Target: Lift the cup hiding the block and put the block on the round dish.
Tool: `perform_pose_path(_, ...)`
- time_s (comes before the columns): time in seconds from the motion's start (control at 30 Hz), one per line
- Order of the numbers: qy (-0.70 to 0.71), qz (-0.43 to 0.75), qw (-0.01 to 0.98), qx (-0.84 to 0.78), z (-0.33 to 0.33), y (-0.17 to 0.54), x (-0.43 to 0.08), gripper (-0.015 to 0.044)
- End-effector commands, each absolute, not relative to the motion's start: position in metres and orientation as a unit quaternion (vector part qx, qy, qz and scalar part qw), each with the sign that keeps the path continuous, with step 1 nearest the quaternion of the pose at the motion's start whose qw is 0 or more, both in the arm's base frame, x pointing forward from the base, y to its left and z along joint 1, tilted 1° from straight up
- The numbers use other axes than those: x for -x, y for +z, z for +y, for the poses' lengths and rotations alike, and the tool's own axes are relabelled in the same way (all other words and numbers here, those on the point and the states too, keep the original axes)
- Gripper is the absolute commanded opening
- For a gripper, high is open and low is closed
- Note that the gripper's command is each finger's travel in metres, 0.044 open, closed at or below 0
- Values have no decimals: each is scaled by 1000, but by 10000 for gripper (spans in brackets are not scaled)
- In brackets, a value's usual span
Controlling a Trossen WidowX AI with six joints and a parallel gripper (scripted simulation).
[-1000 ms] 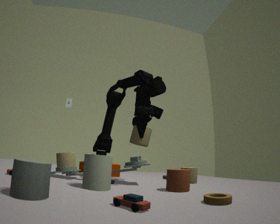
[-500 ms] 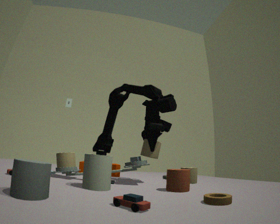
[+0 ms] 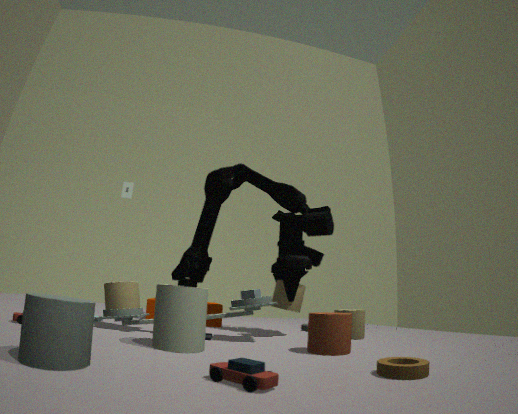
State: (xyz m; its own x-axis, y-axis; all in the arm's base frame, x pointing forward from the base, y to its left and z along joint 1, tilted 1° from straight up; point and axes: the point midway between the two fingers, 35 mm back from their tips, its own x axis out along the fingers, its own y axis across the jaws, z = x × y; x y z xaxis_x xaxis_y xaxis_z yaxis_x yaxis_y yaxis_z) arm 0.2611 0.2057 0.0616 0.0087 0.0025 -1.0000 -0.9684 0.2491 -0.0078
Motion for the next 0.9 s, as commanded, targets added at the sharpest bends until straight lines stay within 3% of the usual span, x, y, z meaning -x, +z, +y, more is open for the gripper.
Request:
perform_pose_path(0.0, 428, 554, 567, 434, 211, 58, -253, 0)
perform_pose_path(0.87, 428, 554, 566, 434, 211, 0, -254, 0)
